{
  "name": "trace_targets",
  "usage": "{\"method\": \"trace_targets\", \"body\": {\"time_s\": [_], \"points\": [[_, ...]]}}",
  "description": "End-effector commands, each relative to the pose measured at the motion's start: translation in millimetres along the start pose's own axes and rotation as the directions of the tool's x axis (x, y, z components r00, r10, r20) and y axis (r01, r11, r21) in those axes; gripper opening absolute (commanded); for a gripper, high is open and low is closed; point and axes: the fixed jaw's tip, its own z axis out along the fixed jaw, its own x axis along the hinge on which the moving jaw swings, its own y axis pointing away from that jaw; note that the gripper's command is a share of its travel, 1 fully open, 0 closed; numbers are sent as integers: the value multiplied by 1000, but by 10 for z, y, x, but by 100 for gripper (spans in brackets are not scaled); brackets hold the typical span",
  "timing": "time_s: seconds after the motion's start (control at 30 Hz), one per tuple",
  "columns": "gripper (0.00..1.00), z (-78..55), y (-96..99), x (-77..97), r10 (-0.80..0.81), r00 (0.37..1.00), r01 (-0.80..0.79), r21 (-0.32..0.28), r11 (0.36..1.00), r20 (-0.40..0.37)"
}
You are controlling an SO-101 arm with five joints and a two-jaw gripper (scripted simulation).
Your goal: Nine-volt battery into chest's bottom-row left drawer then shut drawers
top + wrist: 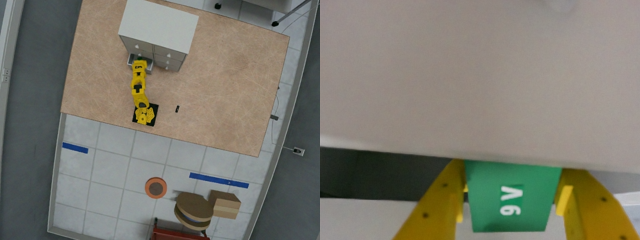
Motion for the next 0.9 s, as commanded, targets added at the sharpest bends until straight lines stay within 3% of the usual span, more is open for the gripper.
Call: {"method": "trace_targets", "body": {"time_s": [0.0, 0.87], "points": [[17, 12, 18, -42, 12, 1000, -12, -2, 1000, 9], [29, 12, 18, -42, 12, 1000, -12, -2, 1000, 9]]}}
